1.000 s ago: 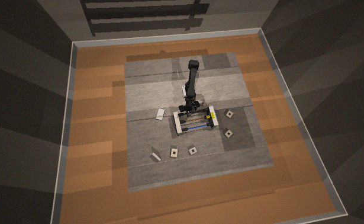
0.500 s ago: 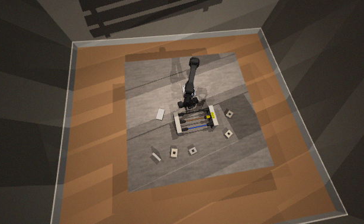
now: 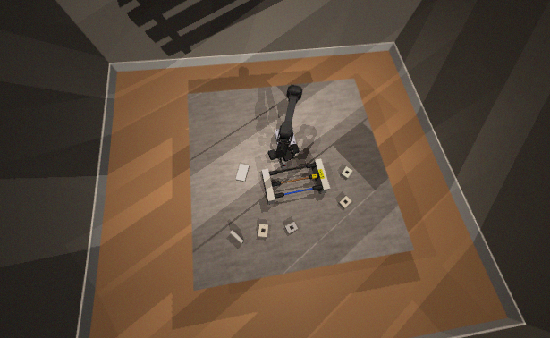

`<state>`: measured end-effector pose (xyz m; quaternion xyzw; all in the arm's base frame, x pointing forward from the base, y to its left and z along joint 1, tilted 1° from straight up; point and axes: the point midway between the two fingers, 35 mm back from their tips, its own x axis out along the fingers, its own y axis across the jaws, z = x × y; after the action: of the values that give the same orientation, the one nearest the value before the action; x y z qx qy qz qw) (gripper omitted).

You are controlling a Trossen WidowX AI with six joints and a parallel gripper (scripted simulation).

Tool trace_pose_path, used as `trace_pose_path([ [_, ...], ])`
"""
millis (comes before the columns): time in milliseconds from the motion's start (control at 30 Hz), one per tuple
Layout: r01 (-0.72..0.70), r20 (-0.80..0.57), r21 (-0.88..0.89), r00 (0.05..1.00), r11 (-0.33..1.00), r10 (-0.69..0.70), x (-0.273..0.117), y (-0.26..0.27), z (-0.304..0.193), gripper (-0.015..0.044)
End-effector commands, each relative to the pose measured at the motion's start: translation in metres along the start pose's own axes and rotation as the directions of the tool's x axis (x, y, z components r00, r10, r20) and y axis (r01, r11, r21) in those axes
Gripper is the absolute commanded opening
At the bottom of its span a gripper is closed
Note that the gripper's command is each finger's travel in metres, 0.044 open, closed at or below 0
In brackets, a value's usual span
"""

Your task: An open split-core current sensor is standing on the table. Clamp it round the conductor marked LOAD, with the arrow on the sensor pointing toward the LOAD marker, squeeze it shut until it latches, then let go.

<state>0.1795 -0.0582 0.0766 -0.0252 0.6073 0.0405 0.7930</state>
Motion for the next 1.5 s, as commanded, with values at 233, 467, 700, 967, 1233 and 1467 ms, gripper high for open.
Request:
trace_pose_path([
  [233, 0.000, 0.000, 0.000, 1.000, 1.000, 0.000, 0.000, 0.000, 0.000, 0.0294],
  [467, -0.002, 0.003, -0.005, 1.000, 1.000, 0.002, -0.047, 0.000, -0.001, 0.0294],
  [700, -0.003, -0.005, 0.051, 1.000, 0.999, 0.003, -0.057, 0.001, -0.002, 0.0320],
  [967, 0.071, -0.118, 0.670, 0.993, 0.739, 0.011, -0.056, -0.002, 0.010, 0.0320],
  [1233, 0.229, -0.231, 0.965, 0.973, 0.132, 0.003, -0.053, -0.004, 0.023, 0.0320],
  [1467, 0.250, -0.250, 0.968, 0.968, 0.007, 0.001, -0.053, -0.003, 0.025, 0.0320],
])
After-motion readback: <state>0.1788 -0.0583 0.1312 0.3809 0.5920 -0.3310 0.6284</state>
